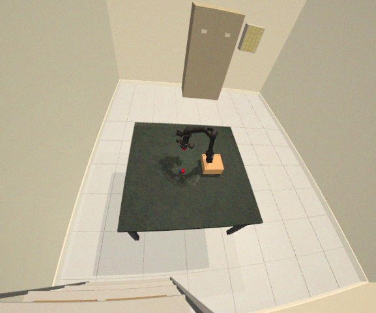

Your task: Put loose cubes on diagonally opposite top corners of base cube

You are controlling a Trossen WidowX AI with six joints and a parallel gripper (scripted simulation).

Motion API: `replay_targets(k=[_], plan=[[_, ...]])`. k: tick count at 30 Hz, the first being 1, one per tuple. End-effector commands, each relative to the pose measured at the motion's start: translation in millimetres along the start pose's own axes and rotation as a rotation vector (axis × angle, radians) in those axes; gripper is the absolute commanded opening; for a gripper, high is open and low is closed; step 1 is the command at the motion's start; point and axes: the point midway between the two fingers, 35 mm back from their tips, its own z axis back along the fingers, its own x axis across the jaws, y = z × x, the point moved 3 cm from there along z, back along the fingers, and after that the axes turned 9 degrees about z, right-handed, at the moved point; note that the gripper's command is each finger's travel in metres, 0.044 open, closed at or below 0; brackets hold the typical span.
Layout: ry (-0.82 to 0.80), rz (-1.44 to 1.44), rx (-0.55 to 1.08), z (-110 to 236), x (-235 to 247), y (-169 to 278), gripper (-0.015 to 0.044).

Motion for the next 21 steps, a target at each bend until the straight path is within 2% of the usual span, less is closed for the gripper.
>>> replay_targets(k=[1,21], plan=[[-0.001,-0.012,-0.004,4.2,0.1,-1.7,0.0105],[-0.005,-0.551,-0.007,1.9,-2.2,-44.8,0.0105]])
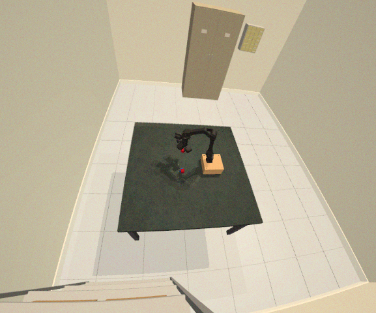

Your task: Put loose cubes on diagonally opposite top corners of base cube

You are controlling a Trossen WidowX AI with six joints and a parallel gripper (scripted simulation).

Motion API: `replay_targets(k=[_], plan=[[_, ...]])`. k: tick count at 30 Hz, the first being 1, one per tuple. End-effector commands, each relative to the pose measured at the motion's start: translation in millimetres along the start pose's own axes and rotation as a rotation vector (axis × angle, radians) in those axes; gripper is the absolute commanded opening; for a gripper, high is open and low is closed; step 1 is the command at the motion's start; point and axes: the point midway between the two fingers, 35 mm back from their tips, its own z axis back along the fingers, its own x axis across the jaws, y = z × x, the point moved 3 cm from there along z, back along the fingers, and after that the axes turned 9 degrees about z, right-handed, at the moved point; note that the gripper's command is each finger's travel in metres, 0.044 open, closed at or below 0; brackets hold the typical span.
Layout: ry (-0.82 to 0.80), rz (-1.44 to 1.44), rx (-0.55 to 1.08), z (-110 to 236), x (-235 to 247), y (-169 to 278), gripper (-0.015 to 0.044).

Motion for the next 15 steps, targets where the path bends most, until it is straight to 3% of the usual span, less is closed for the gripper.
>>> replay_targets(k=[1,15], plan=[[0.002,-0.123,0.002,-0.8,4.2,-9.1,0.0105],[0.000,-0.503,0.000,-2.5,19.8,-35.4,0.0105]])
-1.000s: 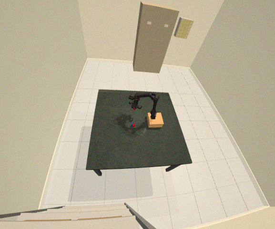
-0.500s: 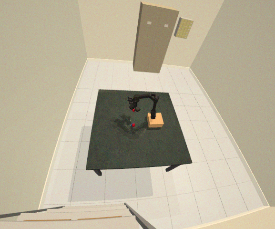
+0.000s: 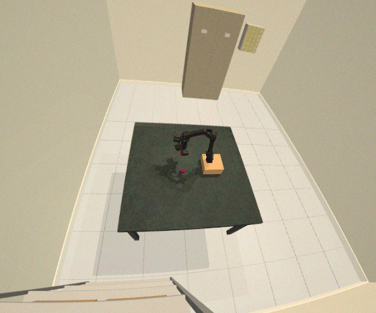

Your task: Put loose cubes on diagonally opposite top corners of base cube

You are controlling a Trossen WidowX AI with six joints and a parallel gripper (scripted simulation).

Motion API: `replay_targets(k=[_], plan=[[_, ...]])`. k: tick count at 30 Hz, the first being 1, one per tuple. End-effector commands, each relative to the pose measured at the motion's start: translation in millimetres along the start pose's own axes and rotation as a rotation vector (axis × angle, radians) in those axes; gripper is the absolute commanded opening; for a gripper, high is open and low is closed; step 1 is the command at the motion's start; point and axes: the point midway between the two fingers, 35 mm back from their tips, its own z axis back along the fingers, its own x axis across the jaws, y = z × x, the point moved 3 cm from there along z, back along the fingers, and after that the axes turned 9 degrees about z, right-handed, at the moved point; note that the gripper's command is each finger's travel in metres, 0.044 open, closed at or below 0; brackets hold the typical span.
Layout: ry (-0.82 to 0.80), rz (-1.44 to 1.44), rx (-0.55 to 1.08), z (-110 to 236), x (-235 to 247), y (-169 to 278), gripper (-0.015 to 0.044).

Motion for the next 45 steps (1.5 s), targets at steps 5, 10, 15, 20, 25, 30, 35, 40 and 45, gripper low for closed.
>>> replay_targets(k=[5,10,15,20,25,30,35,40,45], plan=[[0.002,-0.231,0.002,-1.6,15.8,-10.0,0.0105],[0.001,-0.367,0.002,-2.1,25.3,-15.5,0.0105],[0.000,-0.503,0.001,-2.7,35.0,-20.6,0.0105],[-0.001,-0.639,0.001,-3.2,44.9,-25.3,0.0105],[-0.001,-0.775,0.001,-3.7,55.1,-29.7,0.0105],[-0.002,-0.910,0.001,-4.1,65.3,-33.6,0.0105],[-0.003,-1.046,0.001,-4.5,75.8,-37.2,0.0105],[-0.004,-1.182,0.002,-5.0,86.3,-40.4,0.0105],[-0.005,-1.318,0.002,-5.3,97.0,-43.2,0.0105]])
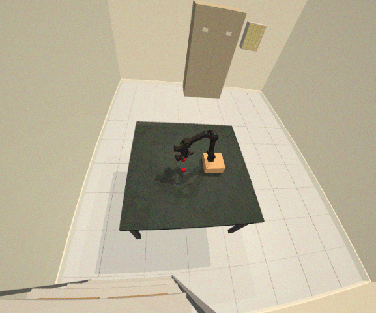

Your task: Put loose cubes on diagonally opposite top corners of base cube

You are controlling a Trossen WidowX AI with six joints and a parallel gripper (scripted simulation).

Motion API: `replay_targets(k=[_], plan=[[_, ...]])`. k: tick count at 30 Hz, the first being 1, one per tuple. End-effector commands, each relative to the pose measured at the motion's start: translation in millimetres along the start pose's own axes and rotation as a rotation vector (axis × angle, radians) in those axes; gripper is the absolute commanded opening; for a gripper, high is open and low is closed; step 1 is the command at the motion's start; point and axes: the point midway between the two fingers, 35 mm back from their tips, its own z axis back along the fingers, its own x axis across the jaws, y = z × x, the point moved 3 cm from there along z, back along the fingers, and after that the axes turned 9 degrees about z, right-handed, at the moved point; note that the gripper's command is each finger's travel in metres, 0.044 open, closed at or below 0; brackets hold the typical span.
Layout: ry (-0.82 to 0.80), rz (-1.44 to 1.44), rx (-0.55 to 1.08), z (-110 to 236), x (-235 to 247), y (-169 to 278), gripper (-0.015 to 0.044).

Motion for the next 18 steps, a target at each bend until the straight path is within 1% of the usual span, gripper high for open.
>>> replay_targets(k=[1,13,18], plan=[[0.004,-0.123,-0.001,-1.6,5.0,8.8,0.0105],[0.003,-0.444,-0.001,-2.6,18.3,31.3,0.0105],[0.003,-0.462,0.000,-2.6,19.0,32.6,0.0105]])
